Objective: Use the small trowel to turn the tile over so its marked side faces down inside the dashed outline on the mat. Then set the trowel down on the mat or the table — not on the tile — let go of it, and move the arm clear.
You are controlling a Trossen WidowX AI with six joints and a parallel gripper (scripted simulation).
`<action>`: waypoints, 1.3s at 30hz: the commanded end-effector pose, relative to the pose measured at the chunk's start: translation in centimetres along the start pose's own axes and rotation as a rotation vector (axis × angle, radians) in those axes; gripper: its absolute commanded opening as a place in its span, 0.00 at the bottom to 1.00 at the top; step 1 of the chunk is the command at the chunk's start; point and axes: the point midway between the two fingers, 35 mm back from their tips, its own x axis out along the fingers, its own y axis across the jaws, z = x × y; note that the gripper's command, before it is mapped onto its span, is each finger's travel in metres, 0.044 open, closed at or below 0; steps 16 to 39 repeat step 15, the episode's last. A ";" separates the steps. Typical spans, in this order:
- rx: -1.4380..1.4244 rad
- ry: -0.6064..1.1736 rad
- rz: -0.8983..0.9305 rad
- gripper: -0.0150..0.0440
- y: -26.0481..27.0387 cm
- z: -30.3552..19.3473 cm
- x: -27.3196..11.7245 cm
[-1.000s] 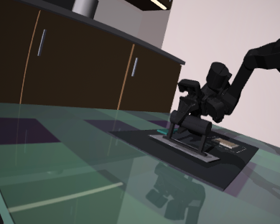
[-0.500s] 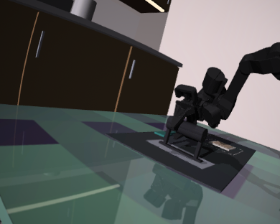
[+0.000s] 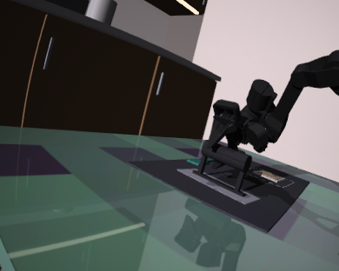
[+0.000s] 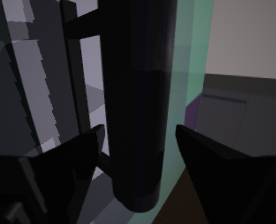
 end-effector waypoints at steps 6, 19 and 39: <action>0.015 0.029 0.021 0.76 -0.5 0.5 -2.9; 0.027 0.195 0.018 0.76 -5.3 5.3 -8.4; 0.027 0.195 0.018 0.76 -5.3 5.3 -8.4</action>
